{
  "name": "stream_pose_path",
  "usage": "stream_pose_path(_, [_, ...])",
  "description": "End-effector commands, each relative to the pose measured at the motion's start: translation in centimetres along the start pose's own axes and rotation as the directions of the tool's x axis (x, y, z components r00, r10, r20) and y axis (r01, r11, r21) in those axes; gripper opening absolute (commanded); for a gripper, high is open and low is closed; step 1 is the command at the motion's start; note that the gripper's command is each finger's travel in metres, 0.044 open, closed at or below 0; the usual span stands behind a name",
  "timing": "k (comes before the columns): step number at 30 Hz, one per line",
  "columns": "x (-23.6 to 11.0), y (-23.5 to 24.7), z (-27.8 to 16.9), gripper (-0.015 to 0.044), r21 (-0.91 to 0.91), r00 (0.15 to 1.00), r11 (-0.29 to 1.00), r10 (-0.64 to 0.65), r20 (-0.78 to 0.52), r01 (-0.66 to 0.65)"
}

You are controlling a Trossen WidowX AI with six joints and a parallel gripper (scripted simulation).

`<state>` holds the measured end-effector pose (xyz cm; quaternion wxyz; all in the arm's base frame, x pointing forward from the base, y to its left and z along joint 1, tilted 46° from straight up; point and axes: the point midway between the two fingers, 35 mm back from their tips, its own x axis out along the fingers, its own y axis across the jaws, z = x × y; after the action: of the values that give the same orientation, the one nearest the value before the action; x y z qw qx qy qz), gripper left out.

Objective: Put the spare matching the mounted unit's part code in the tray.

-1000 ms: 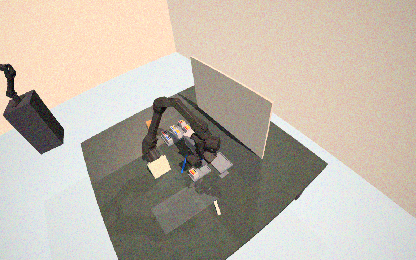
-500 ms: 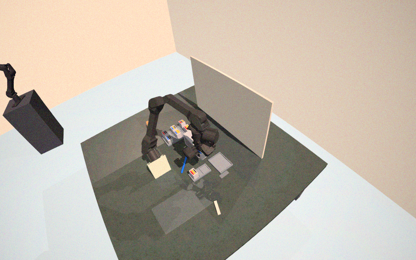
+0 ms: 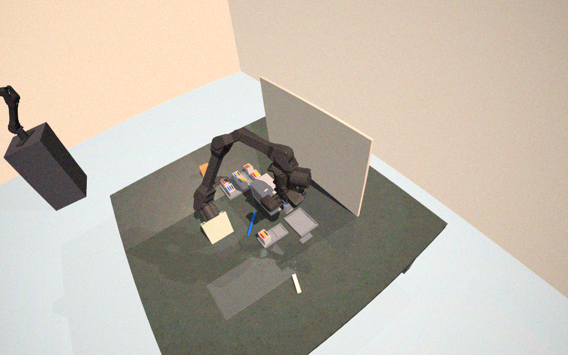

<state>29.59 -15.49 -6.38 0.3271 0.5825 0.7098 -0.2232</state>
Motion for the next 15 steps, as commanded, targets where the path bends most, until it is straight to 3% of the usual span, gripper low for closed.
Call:
stream_pose_path(1, [-0.1,1.3,0.3,0.0,-0.001,1.0,1.0,0.006,0.002,-0.006])
stream_pose_path(15, [0.2,5.9,0.7,0.0,0.006,1.0,1.0,0.01,-0.007,-0.01])
